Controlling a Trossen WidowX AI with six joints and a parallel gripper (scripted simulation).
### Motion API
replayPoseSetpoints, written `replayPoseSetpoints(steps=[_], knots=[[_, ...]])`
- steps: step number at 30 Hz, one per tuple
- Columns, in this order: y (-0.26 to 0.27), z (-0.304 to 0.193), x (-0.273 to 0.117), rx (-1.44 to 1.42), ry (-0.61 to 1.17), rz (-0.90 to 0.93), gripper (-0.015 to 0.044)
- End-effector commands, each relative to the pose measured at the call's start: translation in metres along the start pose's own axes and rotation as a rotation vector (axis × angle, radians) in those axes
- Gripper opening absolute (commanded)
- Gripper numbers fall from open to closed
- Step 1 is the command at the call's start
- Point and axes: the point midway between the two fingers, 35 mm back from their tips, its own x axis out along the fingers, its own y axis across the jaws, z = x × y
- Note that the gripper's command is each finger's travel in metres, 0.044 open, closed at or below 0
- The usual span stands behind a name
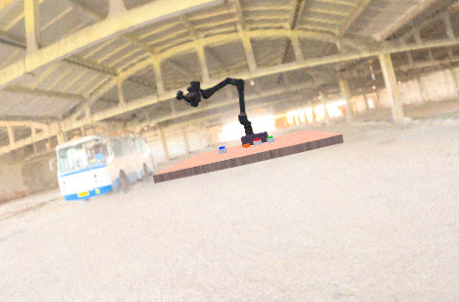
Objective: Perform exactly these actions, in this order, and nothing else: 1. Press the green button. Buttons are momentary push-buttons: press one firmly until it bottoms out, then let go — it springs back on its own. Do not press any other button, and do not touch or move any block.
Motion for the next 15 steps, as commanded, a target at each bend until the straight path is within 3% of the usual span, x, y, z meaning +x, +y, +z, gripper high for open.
replayPoseSetpoints(steps=[1, 8, 15], knots=[[0.046, -0.049, -0.039, -0.072, 0.176, 0.162, 0.0400], [0.110, -0.136, -0.159, -0.255, 0.523, 0.498, 0.0400], [0.119, -0.194, -0.310, -0.487, 0.842, 0.830, 0.0400]])
